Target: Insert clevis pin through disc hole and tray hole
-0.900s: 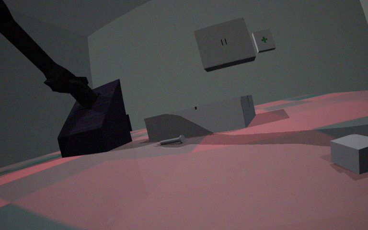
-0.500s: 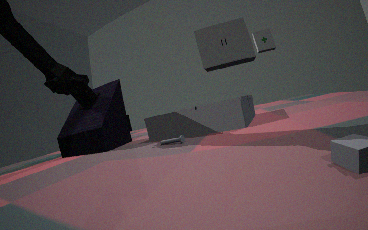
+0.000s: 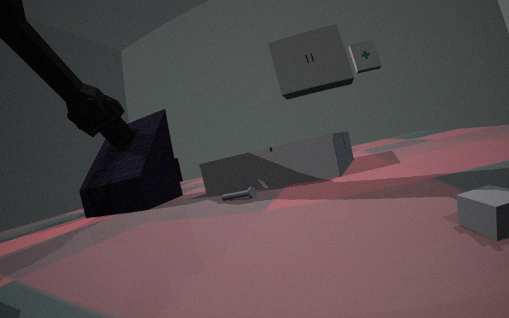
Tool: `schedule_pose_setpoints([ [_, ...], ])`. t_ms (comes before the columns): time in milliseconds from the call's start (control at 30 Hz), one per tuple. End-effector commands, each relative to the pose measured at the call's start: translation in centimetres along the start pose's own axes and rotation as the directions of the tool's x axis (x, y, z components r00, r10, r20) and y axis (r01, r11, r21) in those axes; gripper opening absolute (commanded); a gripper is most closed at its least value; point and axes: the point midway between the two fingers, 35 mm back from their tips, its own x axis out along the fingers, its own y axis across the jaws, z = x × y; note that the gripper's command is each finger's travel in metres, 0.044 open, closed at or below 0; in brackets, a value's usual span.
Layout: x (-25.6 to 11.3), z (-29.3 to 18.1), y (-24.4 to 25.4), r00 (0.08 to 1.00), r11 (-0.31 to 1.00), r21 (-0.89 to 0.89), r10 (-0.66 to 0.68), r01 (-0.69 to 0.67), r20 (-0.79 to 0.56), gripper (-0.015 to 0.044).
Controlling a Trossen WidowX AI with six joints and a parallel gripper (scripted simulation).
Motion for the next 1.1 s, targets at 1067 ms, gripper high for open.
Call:
schedule_pose_setpoints([
  [1067, -16.5, 18.9, 35.2, 0.864, 0.926, 0.327, -0.005, -0.185, 0.504, 0.016],
])
